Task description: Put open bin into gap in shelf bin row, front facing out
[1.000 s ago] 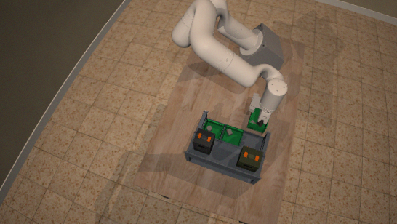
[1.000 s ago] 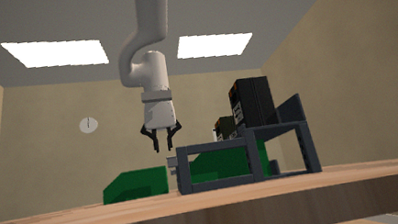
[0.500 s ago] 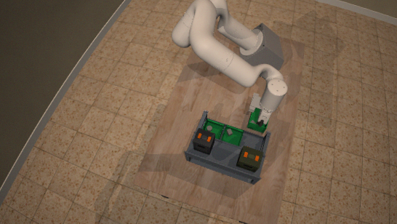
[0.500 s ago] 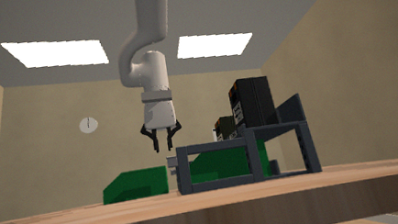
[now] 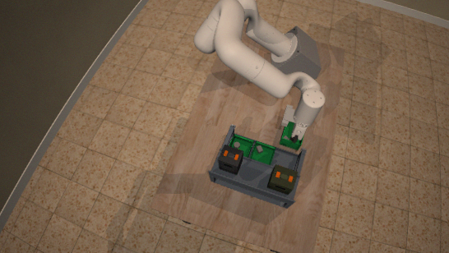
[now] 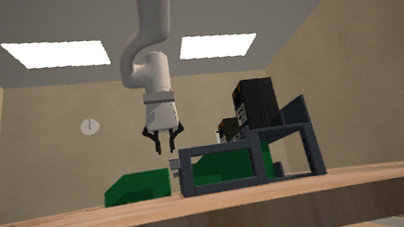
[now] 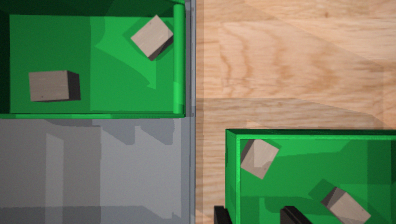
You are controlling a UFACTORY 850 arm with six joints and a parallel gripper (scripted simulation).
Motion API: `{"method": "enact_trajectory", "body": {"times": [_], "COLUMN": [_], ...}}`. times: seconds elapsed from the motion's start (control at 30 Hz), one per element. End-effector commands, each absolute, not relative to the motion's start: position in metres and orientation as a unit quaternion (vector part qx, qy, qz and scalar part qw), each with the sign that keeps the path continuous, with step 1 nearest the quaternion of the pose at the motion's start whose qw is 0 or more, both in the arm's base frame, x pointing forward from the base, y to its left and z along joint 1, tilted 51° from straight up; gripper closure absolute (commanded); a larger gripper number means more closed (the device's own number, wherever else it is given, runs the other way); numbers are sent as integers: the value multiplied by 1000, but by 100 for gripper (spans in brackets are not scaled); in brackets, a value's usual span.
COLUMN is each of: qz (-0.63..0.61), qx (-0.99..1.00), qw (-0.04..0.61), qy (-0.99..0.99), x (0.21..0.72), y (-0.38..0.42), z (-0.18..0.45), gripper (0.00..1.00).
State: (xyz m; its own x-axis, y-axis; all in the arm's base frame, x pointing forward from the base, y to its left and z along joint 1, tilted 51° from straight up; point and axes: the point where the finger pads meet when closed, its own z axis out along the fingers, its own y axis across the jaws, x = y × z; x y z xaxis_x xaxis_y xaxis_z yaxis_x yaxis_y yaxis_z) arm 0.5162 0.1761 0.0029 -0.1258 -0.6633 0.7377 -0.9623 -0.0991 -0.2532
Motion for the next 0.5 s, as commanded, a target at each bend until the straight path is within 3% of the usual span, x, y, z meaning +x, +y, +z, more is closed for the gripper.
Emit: {"method": "enact_trajectory", "body": {"times": [0.0,0.47], "qz": [387,387], "qx": [632,632], "qw": [192,192], "qy": [-643,-643], "x": [516,519], "y": [177,169], "z": [4,-3], "gripper": [66,66]}}
